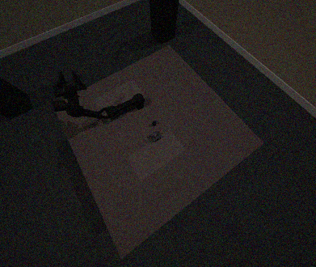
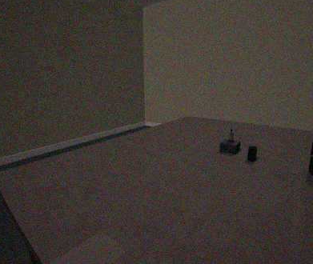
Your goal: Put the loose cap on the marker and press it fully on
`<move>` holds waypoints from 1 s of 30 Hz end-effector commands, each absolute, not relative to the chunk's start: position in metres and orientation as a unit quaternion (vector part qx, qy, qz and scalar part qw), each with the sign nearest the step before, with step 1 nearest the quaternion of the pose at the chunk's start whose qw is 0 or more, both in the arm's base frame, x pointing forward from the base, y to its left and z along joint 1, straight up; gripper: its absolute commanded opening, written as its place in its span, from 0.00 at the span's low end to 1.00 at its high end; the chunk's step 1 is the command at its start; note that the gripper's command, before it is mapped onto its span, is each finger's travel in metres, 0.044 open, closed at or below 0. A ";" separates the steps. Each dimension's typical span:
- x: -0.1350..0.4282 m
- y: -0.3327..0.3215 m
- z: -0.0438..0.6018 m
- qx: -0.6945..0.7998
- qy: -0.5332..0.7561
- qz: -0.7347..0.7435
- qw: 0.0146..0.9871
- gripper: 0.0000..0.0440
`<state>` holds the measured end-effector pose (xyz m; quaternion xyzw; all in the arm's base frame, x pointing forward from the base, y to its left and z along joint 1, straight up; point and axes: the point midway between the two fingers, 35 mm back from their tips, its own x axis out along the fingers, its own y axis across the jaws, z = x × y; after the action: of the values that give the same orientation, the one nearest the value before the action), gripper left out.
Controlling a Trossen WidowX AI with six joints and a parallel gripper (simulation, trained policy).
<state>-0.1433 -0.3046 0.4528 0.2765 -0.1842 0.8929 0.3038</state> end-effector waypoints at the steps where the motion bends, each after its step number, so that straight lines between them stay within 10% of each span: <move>1: -0.143 -0.301 0.454 0.274 -0.179 0.894 0.307 0.85; 9: -0.141 -0.273 0.457 0.257 -0.146 0.897 0.328 0.43; 30: -0.139 -0.208 0.457 0.207 -0.061 0.903 0.371 0.54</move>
<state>-0.1394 -0.2238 0.4552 0.2196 -0.0809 0.9015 0.3641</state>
